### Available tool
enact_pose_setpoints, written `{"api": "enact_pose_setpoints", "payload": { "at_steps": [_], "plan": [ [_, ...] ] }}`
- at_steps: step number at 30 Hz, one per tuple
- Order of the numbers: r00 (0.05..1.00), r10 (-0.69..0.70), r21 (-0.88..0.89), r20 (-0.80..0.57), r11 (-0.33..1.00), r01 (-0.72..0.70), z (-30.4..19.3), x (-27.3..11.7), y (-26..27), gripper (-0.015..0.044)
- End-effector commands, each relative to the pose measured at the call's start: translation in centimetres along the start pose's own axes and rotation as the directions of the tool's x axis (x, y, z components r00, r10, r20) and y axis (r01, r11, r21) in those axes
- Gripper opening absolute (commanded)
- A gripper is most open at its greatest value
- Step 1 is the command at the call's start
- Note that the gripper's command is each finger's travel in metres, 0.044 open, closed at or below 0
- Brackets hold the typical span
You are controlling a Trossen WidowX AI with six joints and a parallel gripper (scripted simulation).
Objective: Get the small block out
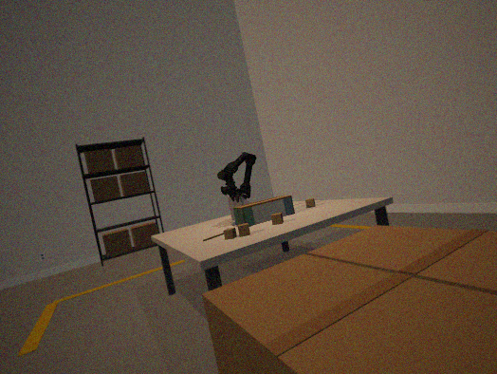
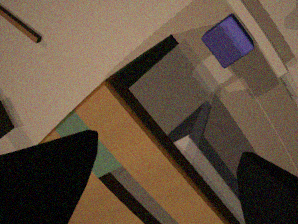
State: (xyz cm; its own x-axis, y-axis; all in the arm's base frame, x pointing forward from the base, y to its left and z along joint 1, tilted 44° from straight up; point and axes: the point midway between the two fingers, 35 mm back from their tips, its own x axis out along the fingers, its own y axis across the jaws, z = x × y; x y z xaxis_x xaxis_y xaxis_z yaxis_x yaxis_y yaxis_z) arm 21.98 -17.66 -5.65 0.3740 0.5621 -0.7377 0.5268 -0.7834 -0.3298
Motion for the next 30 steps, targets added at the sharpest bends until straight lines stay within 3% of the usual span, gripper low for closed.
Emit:
{"api": "enact_pose_setpoints", "payload": {
  "at_steps": [1,18,24,30],
  "plan": [
    [0.995,0.027,0.687,-0.093,0.726,0.044,1.1,-0.4,-0.1,0.0285],
    [0.995,0.027,0.687,-0.093,0.726,0.044,1.1,-0.1,-0.1,0.0285],
    [0.995,0.027,0.686,-0.095,0.726,0.046,2.8,7.8,-1.7,0.0285],
    [0.995,0.026,0.686,-0.096,0.726,0.048,3.0,8.6,-2.1,0.0285]
  ]
}}
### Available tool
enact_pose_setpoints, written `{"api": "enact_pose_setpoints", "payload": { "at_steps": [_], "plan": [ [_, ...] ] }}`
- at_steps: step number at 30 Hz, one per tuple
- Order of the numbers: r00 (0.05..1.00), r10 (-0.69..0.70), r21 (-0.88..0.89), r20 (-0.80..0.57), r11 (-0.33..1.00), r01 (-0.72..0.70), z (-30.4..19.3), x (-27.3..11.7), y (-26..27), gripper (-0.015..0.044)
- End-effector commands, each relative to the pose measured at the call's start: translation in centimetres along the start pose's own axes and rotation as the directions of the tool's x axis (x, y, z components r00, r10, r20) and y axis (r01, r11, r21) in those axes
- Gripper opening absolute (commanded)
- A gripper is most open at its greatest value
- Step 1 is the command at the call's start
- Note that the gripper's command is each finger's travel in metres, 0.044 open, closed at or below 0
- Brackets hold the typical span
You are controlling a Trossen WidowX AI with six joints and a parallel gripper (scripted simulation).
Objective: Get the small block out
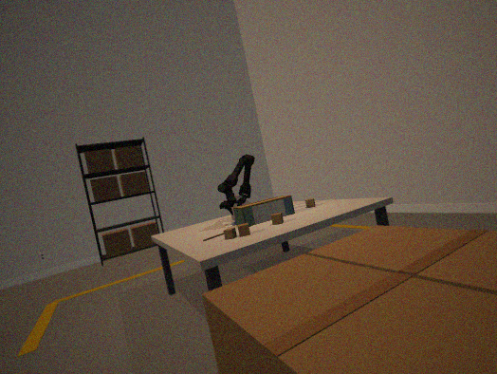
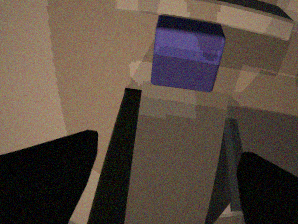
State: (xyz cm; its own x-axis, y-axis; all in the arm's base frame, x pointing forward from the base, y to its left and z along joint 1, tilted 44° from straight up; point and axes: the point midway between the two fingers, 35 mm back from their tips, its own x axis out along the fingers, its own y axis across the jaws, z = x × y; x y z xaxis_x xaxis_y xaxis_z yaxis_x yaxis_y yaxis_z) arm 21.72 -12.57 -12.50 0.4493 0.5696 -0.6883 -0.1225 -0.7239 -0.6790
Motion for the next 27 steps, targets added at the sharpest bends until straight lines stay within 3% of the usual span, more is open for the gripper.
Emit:
{"api": "enact_pose_setpoints", "payload": {
  "at_steps": [1,27],
  "plan": [
    [1.000,0.001,0.001,-0.011,1.000,-0.001,0.4,0.8,-0.1,0.0285],
    [1.000,0.000,0.002,-0.011,1.000,0.000,1.9,4.5,-0.2,0.0285]
  ]
}}
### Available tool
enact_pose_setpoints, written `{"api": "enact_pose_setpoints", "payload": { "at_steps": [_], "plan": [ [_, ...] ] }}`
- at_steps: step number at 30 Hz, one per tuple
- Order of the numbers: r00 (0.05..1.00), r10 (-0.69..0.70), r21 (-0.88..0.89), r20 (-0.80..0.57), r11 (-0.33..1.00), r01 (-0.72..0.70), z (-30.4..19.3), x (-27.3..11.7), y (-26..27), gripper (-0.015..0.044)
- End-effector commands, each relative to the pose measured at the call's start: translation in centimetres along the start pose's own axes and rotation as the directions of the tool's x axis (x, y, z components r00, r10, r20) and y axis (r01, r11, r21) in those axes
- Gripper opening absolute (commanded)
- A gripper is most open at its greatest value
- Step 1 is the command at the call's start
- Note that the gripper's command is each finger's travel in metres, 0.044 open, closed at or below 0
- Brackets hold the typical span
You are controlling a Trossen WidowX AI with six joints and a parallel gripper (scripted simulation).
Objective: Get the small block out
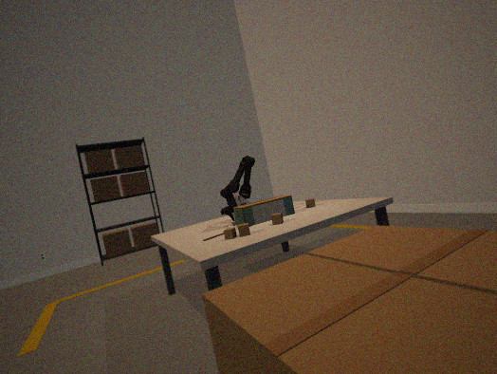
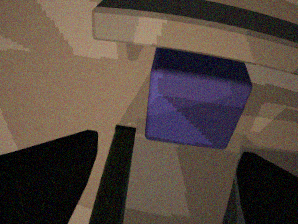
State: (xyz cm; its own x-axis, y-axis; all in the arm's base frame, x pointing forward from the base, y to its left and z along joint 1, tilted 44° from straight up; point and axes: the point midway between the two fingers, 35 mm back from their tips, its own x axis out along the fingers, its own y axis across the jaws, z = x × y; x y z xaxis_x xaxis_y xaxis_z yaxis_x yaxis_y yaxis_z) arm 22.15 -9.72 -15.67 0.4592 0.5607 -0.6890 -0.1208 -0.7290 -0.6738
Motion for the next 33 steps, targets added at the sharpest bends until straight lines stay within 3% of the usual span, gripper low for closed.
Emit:
{"api": "enact_pose_setpoints", "payload": {
  "at_steps": [1,15,23,26,28,33],
  "plan": [
    [1.000,-0.005,0.007,0.001,1.000,0.005,0.5,0.6,-0.2,0.0285],
    [1.000,-0.009,0.007,0.001,1.000,0.009,1.5,2.3,-0.5,0.0285],
    [1.000,-0.009,0.007,0.001,1.000,0.009,1.5,2.3,-0.5,0.0075],
    [1.000,-0.009,0.007,0.001,1.000,0.009,1.5,2.3,-0.5,0.0055],
    [1.000,-0.008,0.007,0.001,1.000,0.008,1.3,2.0,-0.4,0.0002],
    [1.000,-0.004,0.005,0.001,1.000,0.004,0.1,-0.2,-0.2,0.0000]
  ]
}}
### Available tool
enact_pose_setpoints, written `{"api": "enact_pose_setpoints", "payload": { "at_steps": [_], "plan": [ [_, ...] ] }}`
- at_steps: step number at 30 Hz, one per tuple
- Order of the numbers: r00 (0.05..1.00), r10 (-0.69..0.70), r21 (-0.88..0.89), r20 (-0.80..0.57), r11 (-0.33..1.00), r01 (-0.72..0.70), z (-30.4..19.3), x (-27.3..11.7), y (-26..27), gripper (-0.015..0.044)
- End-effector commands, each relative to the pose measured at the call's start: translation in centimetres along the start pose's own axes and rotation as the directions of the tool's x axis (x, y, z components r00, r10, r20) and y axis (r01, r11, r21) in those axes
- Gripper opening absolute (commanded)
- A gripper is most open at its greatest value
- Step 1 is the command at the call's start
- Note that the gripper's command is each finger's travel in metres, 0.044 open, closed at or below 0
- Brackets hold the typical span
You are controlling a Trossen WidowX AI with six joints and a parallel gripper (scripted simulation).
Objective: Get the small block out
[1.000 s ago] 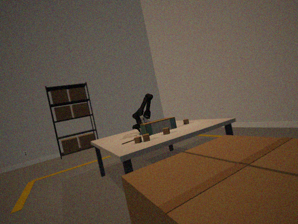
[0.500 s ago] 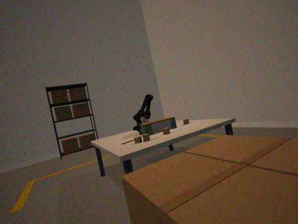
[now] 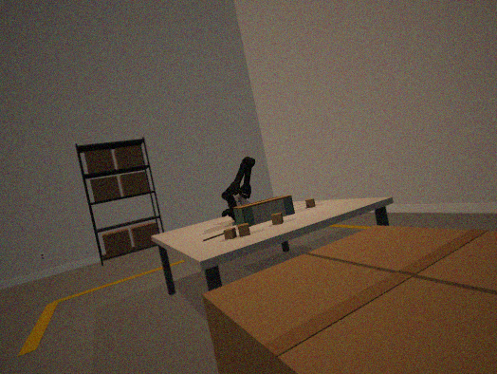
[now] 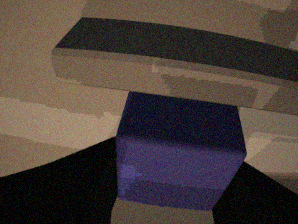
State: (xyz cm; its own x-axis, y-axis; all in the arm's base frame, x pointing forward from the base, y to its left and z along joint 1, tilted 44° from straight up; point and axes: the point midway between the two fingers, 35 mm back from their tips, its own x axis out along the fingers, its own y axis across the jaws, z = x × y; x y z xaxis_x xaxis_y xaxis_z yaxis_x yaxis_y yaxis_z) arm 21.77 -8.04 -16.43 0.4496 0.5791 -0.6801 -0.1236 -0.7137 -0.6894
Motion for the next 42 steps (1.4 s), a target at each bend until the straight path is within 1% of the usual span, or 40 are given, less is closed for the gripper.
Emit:
{"api": "enact_pose_setpoints", "payload": {
  "at_steps": [1,7,13,25,37,42],
  "plan": [
    [1.000,0.015,-0.008,-0.012,1.000,-0.015,-1.2,-2.0,0.4,0.0000],
    [1.000,0.015,-0.010,-0.012,1.000,-0.015,-2.3,-4.7,0.3,0.0000],
    [1.000,0.021,0.001,-0.013,1.000,-0.021,-2.4,-5.0,0.3,0.0000],
    [0.992,0.121,0.196,-0.028,0.974,-0.113,-4.5,-9.3,-0.6,0.0000],
    [0.974,0.223,0.395,-0.046,0.899,-0.188,-5.8,-13.6,-2.1,0.0000],
    [0.971,0.236,0.419,-0.048,0.887,-0.195,-5.9,-14.2,-2.3,0.0000]
  ]
}}
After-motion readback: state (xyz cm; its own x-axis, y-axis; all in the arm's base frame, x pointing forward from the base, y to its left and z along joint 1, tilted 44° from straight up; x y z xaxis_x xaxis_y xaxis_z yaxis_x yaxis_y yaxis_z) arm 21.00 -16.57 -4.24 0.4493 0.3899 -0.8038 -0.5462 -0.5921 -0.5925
